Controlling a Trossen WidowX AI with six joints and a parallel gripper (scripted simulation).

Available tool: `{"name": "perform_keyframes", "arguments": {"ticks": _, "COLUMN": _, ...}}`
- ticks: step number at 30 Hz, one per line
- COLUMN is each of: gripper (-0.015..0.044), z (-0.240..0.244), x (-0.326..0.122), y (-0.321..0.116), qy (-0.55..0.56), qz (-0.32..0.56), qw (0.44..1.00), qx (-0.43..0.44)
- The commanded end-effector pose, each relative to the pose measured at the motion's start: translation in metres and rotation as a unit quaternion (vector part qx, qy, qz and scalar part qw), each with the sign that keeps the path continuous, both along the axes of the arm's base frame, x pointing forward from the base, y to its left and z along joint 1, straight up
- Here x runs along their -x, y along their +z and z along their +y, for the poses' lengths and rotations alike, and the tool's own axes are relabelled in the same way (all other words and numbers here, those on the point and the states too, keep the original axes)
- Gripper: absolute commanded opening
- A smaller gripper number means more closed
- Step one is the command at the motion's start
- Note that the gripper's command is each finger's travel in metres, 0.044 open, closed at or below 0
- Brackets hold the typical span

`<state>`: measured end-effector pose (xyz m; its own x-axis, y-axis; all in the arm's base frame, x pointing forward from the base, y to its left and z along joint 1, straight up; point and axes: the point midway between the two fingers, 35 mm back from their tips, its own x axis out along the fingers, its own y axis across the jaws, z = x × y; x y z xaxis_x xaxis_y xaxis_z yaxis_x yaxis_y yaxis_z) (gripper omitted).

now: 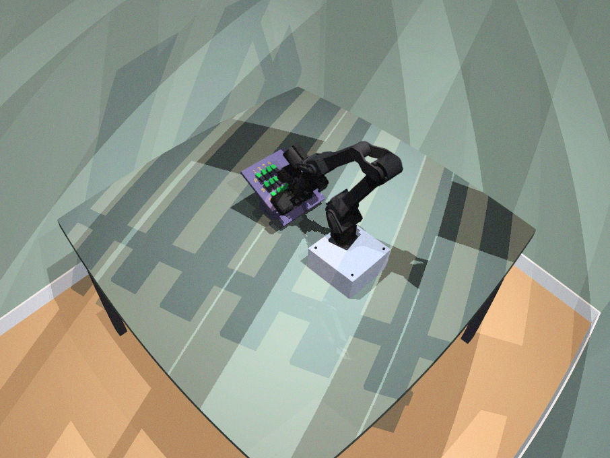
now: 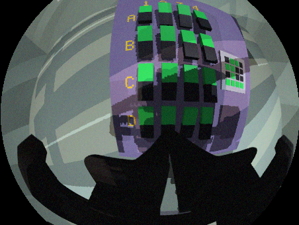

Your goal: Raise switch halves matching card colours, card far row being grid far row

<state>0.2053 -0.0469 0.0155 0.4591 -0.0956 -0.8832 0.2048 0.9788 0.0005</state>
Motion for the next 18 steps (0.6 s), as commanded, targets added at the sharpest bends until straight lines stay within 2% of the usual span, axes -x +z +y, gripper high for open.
{"name": "perform_keyframes", "arguments": {"ticks": 1, "gripper": 0.0, "z": 0.0005, "x": -0.0002, "y": -0.0013, "qy": 0.003, "qz": 0.001, "qw": 1.0, "qx": -0.001}}
{"name": "perform_keyframes", "arguments": {"ticks": 18, "gripper": 0.0, "z": 0.0, "x": 0.0002, "y": 0.0044, "qy": 0.0, "qz": 0.001, "qw": 1.0, "qx": 0.0}}
